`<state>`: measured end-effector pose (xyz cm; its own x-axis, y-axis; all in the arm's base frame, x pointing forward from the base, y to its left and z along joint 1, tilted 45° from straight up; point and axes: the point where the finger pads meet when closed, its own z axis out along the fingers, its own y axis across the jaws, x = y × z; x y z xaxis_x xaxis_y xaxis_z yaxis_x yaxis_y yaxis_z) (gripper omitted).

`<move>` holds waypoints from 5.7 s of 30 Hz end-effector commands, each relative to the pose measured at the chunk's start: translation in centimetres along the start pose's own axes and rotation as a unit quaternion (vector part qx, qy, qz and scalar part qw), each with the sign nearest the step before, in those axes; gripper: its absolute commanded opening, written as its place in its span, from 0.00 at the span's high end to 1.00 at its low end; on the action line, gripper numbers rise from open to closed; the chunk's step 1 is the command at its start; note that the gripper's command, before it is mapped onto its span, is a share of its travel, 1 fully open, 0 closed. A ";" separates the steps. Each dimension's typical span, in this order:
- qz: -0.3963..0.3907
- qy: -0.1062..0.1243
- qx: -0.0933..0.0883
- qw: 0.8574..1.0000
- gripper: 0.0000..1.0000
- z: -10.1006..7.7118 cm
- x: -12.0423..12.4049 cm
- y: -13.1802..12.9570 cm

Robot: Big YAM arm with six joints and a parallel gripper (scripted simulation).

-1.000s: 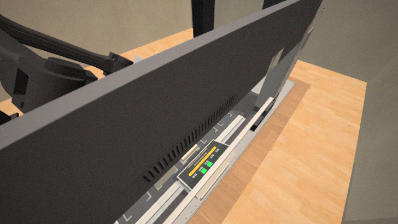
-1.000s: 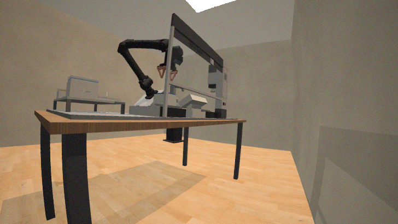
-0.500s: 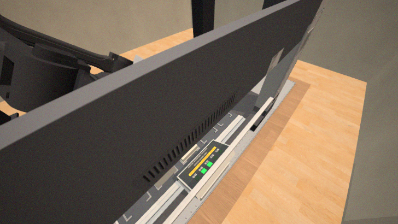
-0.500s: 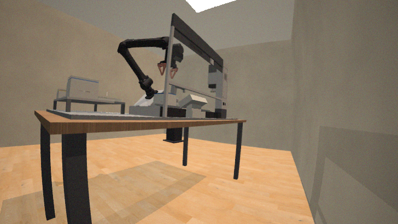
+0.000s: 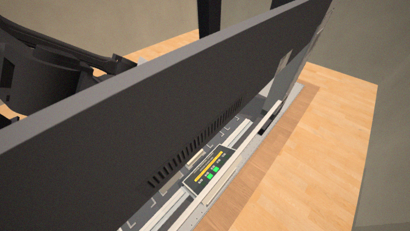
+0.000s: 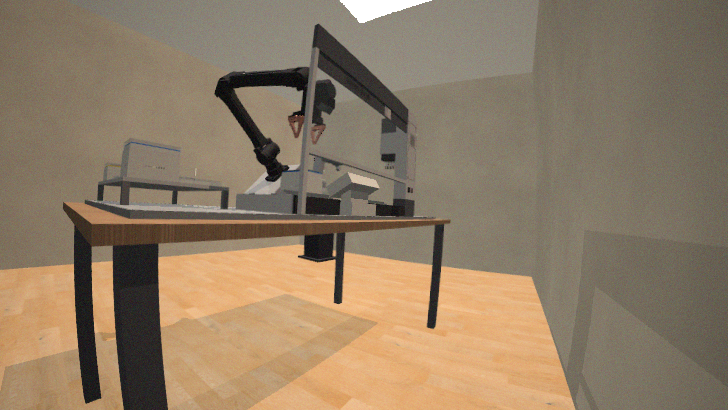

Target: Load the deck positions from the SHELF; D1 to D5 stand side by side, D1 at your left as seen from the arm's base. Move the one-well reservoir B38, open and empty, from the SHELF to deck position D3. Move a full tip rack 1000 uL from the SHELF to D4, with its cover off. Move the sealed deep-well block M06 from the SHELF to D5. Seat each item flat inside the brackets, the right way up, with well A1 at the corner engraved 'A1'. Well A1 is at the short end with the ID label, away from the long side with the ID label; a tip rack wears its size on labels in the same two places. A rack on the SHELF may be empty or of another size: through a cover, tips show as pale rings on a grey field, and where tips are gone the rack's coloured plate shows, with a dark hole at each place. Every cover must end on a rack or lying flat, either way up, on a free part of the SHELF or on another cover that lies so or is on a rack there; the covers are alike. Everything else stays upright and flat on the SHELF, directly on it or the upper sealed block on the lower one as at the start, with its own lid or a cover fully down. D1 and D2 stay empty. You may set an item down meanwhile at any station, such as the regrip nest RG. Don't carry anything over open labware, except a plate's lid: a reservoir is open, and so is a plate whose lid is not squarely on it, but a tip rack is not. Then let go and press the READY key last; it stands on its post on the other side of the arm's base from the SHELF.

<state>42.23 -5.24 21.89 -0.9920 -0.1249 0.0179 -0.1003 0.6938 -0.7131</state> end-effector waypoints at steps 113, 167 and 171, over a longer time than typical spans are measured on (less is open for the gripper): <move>0.732 -0.019 -0.014 0.680 0.00 2.1 16.1 -3.1; 0.722 -0.014 0.001 0.692 0.00 2.9 23.0 -18.1; 0.722 -0.014 0.002 0.692 0.00 2.9 25.0 -18.0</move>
<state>20.76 -22.66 32.28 -0.0488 0.7030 -0.7095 0.9954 0.0928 0.0234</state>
